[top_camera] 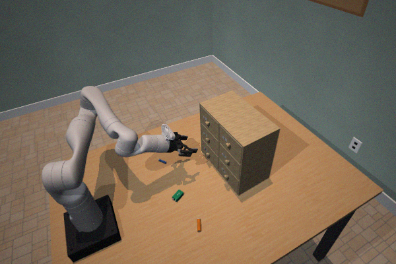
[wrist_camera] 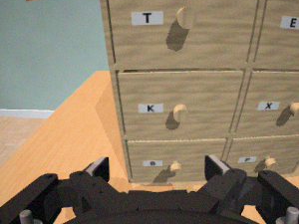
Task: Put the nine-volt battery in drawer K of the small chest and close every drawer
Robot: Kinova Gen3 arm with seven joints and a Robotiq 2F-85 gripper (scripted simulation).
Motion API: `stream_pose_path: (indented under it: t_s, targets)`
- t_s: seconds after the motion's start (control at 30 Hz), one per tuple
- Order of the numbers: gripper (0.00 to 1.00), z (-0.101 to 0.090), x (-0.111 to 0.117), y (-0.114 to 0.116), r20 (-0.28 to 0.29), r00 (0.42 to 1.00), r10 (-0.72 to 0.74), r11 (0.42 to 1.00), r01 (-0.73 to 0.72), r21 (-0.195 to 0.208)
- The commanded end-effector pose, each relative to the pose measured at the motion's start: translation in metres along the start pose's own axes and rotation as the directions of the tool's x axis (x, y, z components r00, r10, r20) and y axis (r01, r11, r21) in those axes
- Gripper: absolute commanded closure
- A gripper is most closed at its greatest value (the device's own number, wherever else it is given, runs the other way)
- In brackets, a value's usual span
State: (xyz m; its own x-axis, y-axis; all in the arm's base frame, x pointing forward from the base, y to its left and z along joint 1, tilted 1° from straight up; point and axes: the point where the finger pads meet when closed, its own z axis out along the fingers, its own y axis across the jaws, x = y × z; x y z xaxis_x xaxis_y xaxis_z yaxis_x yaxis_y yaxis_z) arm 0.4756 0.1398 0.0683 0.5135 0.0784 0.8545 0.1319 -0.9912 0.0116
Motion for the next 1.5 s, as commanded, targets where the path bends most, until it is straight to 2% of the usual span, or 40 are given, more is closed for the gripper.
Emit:
stream_pose_path:
  t_s: [0.0, 1.47]
  targets:
    - [0.00, 0.0000, 0.0003, 0.0001, -0.001, 1.000, 0.000, 1.000, 0.000, 0.000]
    - [0.00, 0.0018, -0.0028, 0.0001, -0.002, 1.000, 0.000, 1.000, 0.000, 0.000]
